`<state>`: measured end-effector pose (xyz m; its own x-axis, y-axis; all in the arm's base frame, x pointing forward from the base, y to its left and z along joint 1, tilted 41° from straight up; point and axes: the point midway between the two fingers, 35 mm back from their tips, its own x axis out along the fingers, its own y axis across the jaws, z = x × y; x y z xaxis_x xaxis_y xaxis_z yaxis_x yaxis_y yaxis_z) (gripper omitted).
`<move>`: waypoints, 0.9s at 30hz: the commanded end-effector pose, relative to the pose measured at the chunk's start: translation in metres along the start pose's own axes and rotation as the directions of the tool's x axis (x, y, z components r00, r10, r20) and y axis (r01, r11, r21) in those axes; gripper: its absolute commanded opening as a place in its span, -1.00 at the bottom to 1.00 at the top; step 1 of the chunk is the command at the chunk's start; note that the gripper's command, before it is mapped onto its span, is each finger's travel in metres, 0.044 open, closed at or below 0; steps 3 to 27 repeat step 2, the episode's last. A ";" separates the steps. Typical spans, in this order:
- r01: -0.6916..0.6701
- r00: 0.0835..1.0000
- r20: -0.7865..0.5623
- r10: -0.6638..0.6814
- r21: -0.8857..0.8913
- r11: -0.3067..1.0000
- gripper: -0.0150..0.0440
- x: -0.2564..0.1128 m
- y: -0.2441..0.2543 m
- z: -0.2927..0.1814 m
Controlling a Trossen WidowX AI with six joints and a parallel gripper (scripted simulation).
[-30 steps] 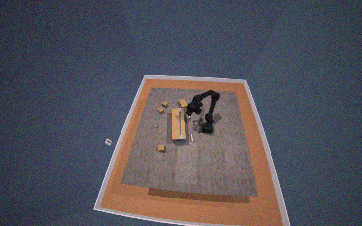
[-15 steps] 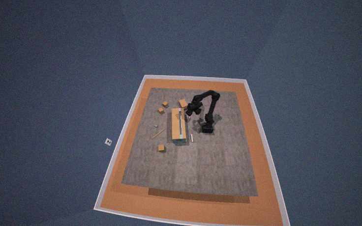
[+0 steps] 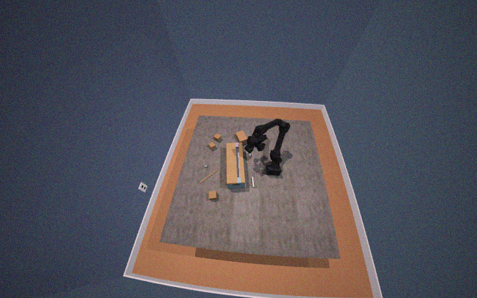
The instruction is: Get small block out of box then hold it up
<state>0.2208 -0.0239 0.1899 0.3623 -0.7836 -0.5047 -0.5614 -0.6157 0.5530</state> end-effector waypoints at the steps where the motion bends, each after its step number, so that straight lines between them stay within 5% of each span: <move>1: -0.003 1.000 -0.005 0.003 -0.005 1.000 -0.49 0.000 0.000 -0.001; 27: -0.003 1.000 -0.005 0.003 -0.005 1.000 -0.49 0.000 0.000 -0.001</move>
